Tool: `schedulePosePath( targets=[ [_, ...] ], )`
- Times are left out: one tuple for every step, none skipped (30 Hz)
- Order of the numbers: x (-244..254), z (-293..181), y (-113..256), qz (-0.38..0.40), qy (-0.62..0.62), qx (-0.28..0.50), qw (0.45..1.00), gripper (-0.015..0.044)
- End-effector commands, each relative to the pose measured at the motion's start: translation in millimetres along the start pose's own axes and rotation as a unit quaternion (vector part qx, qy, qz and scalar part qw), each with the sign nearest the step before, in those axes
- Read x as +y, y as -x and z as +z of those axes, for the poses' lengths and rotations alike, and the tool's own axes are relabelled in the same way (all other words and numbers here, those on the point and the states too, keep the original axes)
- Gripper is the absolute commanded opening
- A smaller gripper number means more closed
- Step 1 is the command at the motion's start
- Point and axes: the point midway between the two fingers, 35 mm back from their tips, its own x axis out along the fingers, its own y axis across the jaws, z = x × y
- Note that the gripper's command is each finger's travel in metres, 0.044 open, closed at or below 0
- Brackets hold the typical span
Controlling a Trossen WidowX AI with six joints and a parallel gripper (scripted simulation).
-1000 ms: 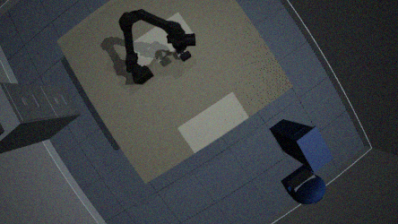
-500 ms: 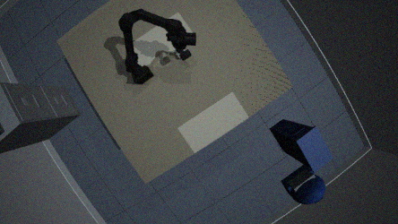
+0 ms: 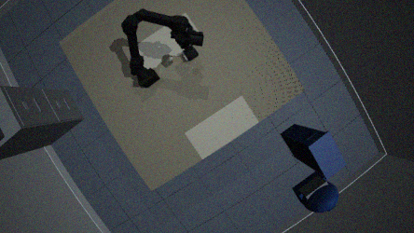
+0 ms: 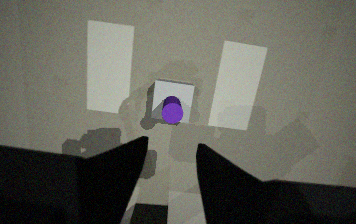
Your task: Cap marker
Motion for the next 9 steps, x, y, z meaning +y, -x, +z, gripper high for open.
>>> schedulePosePath(
  targets=[
    [-0.6, -0.6, 0.0, -0.001, 0.001, 0.002, 1.000, 0.0263],
    [-0.6, -0.6, 0.0, -0.001, 0.001, 0.002, 1.000, 0.0289],
    [-0.6, -0.6, 0.0, -0.001, 0.001, 0.002, 1.000, 0.0315],
    [-0.6, -0.6, 0.0, -0.001, 0.001, 0.002, 1.000, 0.0341],
    [-0.6, -0.6, 0.0, -0.001, 0.001, 0.002, 1.000, 0.0368],
    [-0.6, -0.6, 0.0, -0.001, 0.001, 0.002, 1.000, 0.0394],
    [-0.6, -0.6, 0.0, -0.001, 0.001, 0.002, 1.000, 0.0420],
    [-0.6, -0.6, 0.0, -0.001, 0.001, 0.002, 1.000, 0.0440],
    [-0.6, -0.6, 0.0, -0.001, 0.001, 0.002, 1.000, 0.0440]
  ],
)
